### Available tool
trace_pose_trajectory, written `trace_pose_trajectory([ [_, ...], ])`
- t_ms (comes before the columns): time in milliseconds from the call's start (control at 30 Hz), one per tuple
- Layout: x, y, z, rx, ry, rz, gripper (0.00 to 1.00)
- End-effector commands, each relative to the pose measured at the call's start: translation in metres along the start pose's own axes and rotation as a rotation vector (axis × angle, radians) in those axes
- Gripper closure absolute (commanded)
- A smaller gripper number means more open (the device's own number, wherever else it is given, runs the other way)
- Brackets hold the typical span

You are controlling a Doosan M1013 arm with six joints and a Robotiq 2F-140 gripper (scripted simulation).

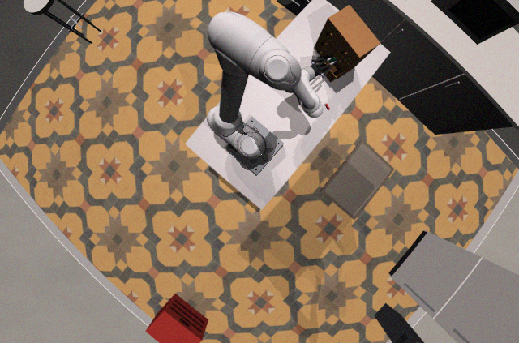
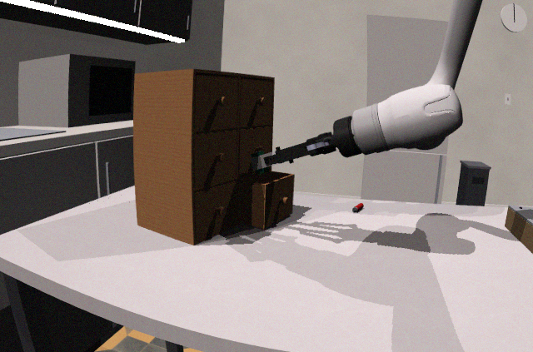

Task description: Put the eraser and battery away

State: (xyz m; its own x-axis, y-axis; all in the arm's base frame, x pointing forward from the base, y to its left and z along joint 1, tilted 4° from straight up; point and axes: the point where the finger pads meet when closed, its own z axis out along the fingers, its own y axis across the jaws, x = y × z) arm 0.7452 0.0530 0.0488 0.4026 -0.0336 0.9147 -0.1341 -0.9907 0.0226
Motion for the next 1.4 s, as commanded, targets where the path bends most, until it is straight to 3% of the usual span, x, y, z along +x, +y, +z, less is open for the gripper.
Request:
trace_pose_trajectory([
  [0, 0.0001, 0.0, 0.0, 0.0, 0.0, 0.0, 0.86],
  [467, 0.0001, 0.0, 0.0, 0.0, 0.0, 0.0, 0.86],
  [867, 0.0001, 0.0, 0.0, 0.0, 0.0, 0.0, 0.74],
  [900, 0.0001, 0.0, 0.0, 0.0, 0.0, 0.0, 0.0],
  [1367, 0.0001, 0.0, -0.0001, 0.0, 0.0, 0.0, 0.0],
])
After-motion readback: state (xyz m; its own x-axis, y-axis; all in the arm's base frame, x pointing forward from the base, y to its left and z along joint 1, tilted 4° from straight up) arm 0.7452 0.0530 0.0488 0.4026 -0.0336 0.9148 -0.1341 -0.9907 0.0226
